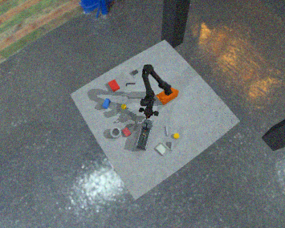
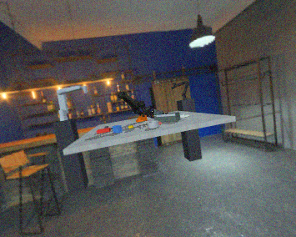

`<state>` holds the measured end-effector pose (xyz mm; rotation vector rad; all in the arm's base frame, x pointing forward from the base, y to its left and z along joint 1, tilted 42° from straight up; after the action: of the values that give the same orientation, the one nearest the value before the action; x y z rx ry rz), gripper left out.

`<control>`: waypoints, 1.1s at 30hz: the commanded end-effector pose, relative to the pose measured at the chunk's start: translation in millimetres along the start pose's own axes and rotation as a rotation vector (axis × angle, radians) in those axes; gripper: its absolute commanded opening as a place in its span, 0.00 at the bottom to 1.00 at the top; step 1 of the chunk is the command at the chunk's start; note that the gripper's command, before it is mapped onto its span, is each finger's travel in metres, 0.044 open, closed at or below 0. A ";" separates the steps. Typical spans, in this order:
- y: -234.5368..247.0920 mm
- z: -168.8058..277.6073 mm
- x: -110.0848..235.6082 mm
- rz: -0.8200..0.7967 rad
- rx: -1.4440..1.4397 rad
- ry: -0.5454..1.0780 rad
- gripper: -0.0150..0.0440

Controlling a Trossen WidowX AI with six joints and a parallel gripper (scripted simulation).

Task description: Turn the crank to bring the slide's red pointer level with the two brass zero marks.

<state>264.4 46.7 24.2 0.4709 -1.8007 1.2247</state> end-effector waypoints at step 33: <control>-11.5 -32.9 34.7 0.006 -0.001 -0.003 0.25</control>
<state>271.1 70.1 60.4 0.4600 -1.8014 1.2327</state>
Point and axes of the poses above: the point midway between the two fingers, 35 mm back from their tips, its own x axis back along the fingers, its own y axis across the jaws, z = x × y, the point moved 10 cm from there along x, back along the fingers, and after that the axes turned 11 degrees about x, right-handed, at the moved point
